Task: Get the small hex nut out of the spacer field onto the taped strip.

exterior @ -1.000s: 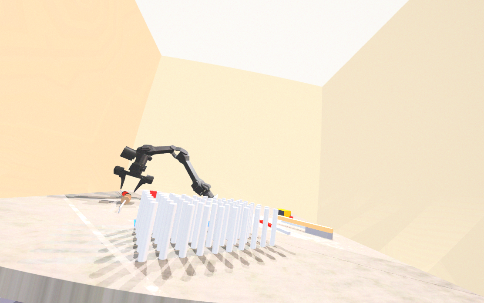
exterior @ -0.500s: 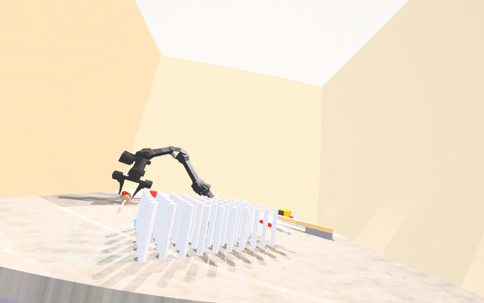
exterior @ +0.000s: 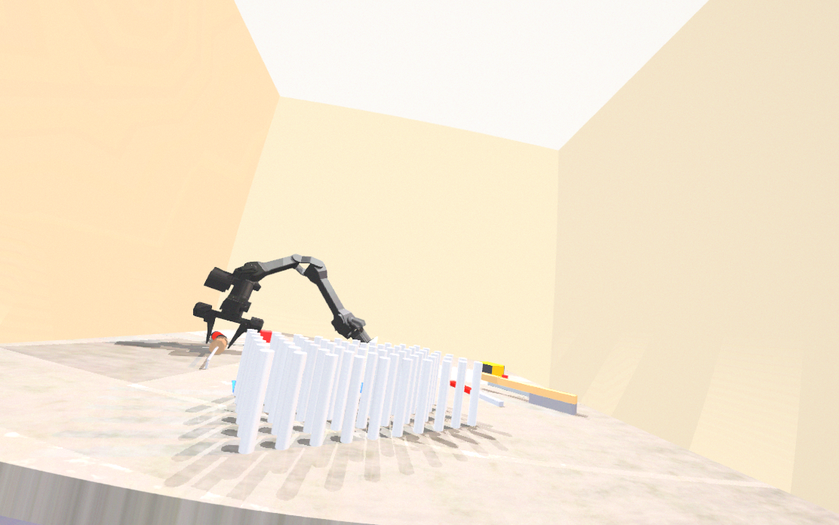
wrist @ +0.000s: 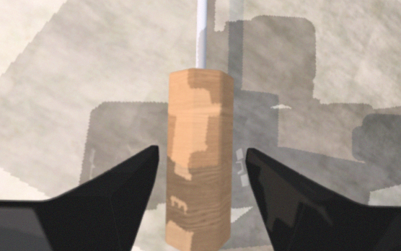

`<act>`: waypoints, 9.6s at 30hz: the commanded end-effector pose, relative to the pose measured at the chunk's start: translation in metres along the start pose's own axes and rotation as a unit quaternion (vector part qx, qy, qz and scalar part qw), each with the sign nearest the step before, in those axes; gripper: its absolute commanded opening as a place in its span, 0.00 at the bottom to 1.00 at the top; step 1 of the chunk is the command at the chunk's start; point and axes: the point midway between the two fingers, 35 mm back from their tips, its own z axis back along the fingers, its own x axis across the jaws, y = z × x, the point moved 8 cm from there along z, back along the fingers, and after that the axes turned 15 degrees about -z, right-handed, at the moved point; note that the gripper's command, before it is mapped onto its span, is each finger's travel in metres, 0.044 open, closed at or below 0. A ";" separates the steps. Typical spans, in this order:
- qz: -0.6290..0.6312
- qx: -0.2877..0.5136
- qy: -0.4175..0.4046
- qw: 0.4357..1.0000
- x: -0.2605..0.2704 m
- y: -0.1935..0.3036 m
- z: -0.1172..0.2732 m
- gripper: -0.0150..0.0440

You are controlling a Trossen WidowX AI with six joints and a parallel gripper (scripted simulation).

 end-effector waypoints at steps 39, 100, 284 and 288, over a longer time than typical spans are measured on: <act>-0.002 0.001 -0.013 1.000 -0.010 -0.058 0.093 0.25; 0.026 0.010 -0.046 0.999 0.249 -0.146 0.140 0.25; 0.032 -0.003 -0.028 0.999 0.313 -0.131 -0.026 0.25; 0.032 -0.003 -0.028 0.999 0.314 -0.133 -0.027 0.25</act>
